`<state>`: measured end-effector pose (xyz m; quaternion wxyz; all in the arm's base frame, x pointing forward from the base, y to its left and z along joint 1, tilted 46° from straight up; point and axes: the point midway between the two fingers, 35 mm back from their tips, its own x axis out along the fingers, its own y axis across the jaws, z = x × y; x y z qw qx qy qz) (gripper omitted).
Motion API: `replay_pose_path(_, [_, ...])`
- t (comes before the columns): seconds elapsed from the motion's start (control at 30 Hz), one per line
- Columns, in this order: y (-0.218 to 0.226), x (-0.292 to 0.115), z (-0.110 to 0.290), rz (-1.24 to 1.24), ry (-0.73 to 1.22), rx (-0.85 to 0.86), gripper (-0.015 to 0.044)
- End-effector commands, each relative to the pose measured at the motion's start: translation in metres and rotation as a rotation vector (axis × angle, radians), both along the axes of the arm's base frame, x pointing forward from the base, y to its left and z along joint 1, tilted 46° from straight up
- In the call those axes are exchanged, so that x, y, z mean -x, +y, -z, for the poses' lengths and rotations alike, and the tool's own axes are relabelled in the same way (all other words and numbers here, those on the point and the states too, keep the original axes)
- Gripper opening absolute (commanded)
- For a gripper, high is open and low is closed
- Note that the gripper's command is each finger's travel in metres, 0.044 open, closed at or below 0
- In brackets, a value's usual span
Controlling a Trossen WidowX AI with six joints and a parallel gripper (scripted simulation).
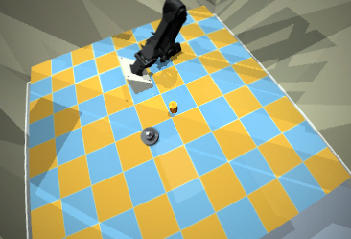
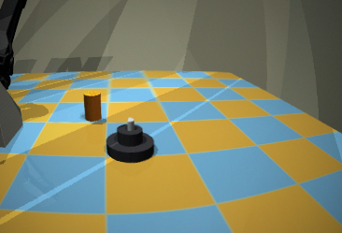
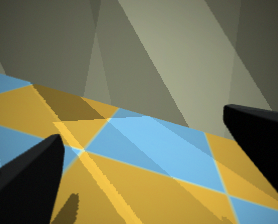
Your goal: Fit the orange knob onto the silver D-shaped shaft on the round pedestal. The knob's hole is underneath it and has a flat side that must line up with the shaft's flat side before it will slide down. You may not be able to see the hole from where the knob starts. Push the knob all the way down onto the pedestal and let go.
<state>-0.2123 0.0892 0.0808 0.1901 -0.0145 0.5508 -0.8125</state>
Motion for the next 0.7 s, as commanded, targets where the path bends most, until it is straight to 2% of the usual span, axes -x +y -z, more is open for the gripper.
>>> replay_pose_path(0.0, [0.031,-0.001,-0.009,0.126,-0.044,0.070,0.0440])
replay_pose_path(0.47, [0.122,-0.027,-0.063,0.531,-0.060,0.285,0.0440])
replay_pose_path(0.67, [0.164,-0.058,-0.099,0.729,-0.013,0.352,0.0440])
